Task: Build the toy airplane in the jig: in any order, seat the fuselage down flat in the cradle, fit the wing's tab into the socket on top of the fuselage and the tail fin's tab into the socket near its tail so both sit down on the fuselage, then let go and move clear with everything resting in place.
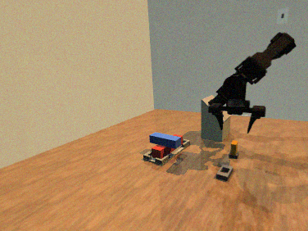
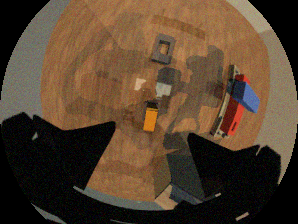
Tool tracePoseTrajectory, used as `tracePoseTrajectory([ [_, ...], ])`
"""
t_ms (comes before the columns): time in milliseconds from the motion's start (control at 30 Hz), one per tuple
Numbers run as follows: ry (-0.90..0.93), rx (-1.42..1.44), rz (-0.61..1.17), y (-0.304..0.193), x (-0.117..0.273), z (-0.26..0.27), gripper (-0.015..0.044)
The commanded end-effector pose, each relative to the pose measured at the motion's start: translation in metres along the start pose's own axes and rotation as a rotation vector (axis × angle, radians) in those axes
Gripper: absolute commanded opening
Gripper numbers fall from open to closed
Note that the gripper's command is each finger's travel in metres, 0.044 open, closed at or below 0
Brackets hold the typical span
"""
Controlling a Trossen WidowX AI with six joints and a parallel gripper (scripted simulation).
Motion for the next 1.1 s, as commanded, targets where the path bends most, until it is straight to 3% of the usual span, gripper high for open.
tracePoseTrajectory([
  [0, 0.012, -0.008, 0.004, -0.004, -0.016, 0.001, 0.0440],
  [1067, 0.011, -0.008, 0.005, -0.002, -0.069, 0.001, 0.0440],
])
Point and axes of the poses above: the point midway between the two fingers, 35 mm back from their tips, its own x axis back along the fingers, its own z axis across the jaws, y = z × x, the point moved 10 cm from there along x, back along the fingers, and after that the axes turned 5 degrees about x, right-handed, at the moved point
